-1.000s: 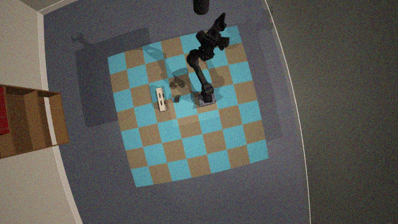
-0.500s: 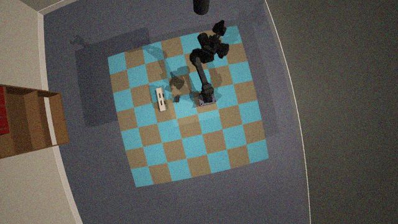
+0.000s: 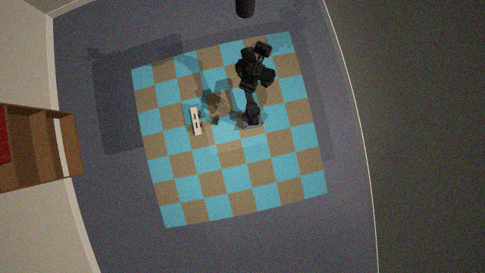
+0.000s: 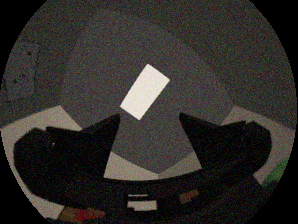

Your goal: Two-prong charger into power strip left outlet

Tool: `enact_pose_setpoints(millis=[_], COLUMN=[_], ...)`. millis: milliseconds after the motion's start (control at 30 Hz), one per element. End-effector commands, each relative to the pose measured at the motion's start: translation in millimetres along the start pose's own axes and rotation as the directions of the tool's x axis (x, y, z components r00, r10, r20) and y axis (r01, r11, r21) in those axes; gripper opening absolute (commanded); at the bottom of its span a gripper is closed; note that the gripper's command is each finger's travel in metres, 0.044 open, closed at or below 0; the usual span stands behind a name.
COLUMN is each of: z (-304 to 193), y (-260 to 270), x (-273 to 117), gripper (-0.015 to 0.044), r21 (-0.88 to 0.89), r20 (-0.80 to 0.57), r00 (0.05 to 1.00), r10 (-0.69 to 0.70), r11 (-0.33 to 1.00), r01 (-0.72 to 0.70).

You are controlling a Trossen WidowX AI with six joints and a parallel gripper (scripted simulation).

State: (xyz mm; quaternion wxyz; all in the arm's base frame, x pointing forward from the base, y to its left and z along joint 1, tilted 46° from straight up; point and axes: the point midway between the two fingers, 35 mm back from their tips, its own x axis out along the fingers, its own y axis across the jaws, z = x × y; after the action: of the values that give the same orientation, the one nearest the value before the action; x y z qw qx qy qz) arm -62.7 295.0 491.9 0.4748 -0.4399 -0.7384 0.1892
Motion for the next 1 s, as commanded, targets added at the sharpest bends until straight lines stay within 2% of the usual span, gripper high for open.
enact_pose_setpoints(millis=[0,333,767,967], z=[-2.8,-16.8,-42.2,-55.1], y=[37.6,108.2,187.5,231.4], x=[4.1,0.0,-23.1,-46.0], gripper=[0.0440,0.0440,0.0440,0.0440], r21=[0.026,0.081,0.144,0.225], r20=[-0.016,-0.062,-0.139,-0.177], r00=[0.992,0.932,0.798,0.676], r10=[0.129,0.358,0.586,0.715], r11=[0.991,0.932,0.809,0.698], r01=[-0.128,-0.353,-0.569,-0.680])
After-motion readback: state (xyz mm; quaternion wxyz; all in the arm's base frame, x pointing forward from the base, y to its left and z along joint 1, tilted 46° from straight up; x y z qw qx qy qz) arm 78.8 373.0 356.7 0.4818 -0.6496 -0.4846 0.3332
